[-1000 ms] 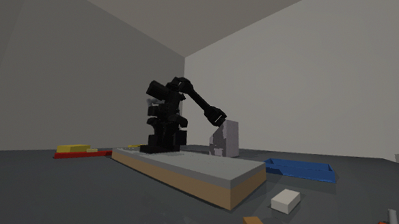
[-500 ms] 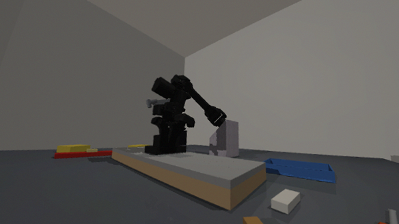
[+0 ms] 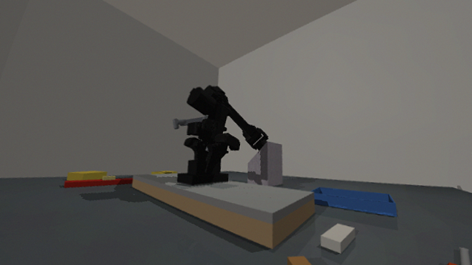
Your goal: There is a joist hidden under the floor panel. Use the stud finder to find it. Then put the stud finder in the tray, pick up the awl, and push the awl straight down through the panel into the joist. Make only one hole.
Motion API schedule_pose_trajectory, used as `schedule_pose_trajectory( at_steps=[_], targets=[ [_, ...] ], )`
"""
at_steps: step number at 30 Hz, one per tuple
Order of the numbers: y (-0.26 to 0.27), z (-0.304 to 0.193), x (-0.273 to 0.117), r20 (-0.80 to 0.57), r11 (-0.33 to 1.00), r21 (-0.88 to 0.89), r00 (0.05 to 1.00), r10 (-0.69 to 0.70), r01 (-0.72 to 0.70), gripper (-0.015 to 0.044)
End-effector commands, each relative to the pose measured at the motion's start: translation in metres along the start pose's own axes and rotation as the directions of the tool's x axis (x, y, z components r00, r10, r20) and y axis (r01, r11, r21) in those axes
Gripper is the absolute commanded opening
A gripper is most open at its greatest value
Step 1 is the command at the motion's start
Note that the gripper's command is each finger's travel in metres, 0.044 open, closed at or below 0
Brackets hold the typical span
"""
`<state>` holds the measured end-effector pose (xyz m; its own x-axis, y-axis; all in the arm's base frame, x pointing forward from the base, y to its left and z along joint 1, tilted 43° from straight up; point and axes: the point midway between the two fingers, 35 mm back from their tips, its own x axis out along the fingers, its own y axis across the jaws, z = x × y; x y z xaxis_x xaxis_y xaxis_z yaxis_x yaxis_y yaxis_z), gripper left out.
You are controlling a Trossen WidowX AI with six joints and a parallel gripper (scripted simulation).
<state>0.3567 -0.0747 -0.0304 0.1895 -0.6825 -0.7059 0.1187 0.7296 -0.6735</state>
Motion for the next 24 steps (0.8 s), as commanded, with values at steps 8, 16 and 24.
schedule_pose_trajectory(
  at_steps=[8, 16, 24],
  targets=[
    [0.026, 0.0, 0.0, -0.001, 1.0, -0.002, 1.0, 0.002, -0.002, 0.0],
    [0.044, 0.0, 0.0, 0.0, 1.0, -0.001, 1.0, 0.003, -0.003, 0.0],
    [0.062, 0.0, 0.0, 0.0, 1.0, -0.001, 1.0, 0.004, -0.004, 0.0]
  ],
)
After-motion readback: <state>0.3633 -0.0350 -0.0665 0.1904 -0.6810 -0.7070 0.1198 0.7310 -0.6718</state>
